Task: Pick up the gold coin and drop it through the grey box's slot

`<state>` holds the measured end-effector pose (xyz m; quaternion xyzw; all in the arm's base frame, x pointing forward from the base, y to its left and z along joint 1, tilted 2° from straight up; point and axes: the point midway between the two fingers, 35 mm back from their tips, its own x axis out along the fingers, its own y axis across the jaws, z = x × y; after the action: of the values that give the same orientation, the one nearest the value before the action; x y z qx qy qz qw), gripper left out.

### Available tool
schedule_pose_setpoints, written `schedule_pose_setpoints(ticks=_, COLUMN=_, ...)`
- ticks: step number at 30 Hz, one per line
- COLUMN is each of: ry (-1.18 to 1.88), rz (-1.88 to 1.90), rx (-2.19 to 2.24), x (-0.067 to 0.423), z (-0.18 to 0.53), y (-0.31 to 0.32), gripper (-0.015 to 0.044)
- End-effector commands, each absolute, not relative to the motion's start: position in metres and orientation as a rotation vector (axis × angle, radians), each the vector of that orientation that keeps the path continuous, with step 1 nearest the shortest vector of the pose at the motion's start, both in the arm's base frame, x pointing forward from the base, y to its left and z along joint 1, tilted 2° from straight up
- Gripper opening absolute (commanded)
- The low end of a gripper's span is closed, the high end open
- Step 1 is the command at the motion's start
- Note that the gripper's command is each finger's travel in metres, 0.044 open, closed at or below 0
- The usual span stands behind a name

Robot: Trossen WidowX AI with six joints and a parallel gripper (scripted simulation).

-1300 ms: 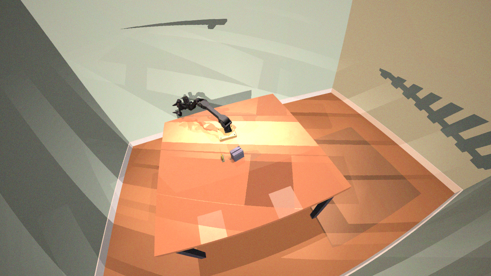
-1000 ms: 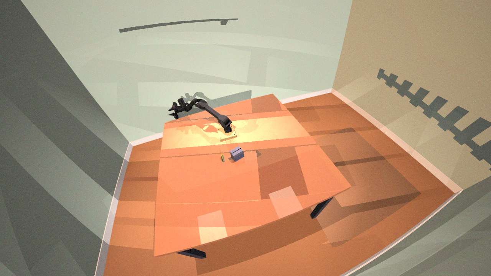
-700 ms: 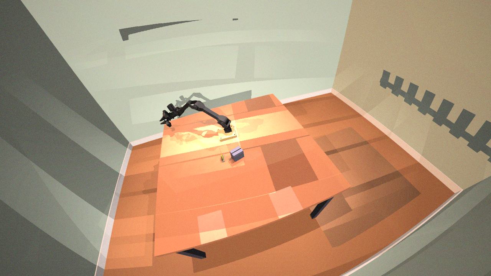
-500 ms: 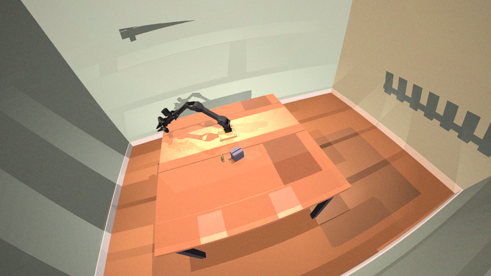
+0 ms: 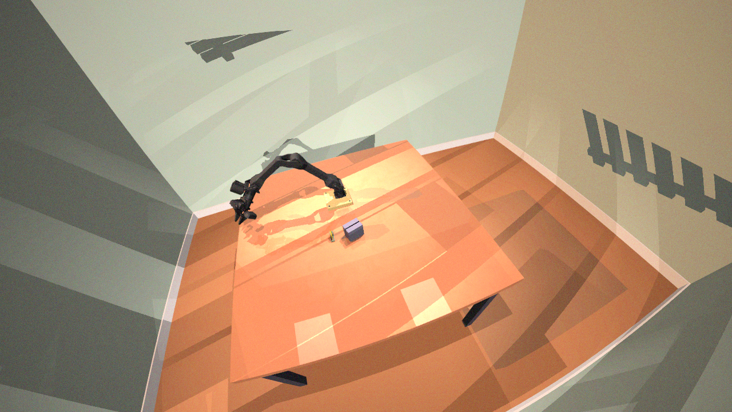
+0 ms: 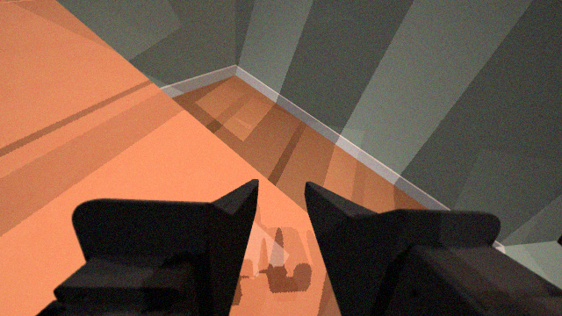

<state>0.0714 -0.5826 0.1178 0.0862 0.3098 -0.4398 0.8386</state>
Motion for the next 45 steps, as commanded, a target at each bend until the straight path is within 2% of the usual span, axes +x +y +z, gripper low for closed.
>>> schedule_pose_setpoints(ticks=1, ry=0.727, rz=-0.825, rx=0.235, x=0.135, z=0.116, y=-0.547, gripper=0.0161)
schedule_pose_setpoints(ticks=9, ry=0.899, rz=-0.604, rx=0.282, x=0.239, z=0.116, y=-0.449, gripper=0.0161)
schedule_pose_setpoints(ticks=16, ry=1.089, rz=-0.404, rx=0.274, x=0.297, z=0.118, y=-0.339, gripper=0.0161)
schedule_pose_setpoints(ticks=23, ry=1.312, rz=-0.2, rx=0.2, x=0.314, z=0.123, y=-0.218, gripper=0.0161)
schedule_pose_setpoints(ticks=29, ry=1.516, rz=-0.031, rx=0.067, x=0.294, z=0.132, y=-0.122, gripper=0.0161)
schedule_pose_setpoints(ticks=37, ry=1.538, rz=-0.014, rx=0.049, x=0.287, z=0.132, y=-0.115, gripper=0.0161)
schedule_pose_setpoints(ticks=45, ry=1.538, rz=-0.014, rx=0.049, x=0.288, z=0.097, y=-0.115, gripper=0.0161)
